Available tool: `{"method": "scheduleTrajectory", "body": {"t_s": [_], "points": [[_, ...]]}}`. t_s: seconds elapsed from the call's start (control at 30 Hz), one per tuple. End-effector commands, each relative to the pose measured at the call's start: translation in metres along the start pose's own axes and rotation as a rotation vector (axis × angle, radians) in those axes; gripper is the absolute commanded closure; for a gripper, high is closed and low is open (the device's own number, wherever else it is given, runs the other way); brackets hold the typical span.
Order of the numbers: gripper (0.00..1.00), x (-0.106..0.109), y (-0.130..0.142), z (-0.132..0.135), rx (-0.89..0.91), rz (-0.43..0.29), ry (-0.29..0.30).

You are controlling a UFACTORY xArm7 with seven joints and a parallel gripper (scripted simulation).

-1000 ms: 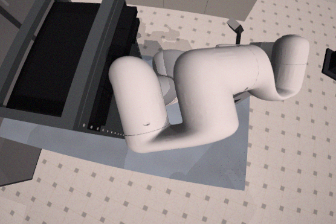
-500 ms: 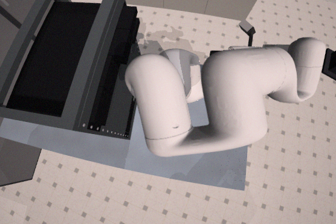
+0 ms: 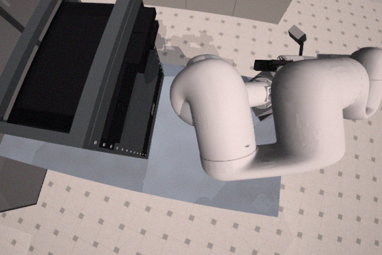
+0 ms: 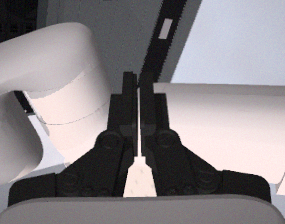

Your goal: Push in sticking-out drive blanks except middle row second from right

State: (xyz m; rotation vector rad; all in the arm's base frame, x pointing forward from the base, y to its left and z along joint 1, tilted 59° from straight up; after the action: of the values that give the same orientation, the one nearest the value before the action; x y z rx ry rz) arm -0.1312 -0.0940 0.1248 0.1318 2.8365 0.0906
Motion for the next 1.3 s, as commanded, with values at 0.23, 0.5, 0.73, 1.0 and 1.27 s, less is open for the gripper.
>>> {"method": "scheduleTrajectory", "body": {"t_s": [0.23,0.5,0.73,1.0,1.27], "points": [[1.00,-0.056,-0.011,0.013,-0.166,0.053,-0.234],[1.00,-0.100,-0.025,-0.002,-0.268,0.037,-0.411],[1.00,-0.134,-0.037,-0.032,-0.334,-0.019,-0.538],[1.00,-0.146,-0.040,-0.046,-0.354,-0.048,-0.575],[1.00,-0.147,-0.040,-0.047,-0.355,-0.050,-0.577]]}}
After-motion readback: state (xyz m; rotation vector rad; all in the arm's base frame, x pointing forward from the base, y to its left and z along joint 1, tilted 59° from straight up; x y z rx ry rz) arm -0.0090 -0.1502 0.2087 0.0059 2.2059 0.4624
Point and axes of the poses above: the point where the finger pads meet when closed, its own x axis back along the fingers, its own z axis across the jaws, y = z × x, the point moved 5 cm from there along x, back along the fingers, and after that the axes turned 8 degrees about x, right-handed, at the moved point
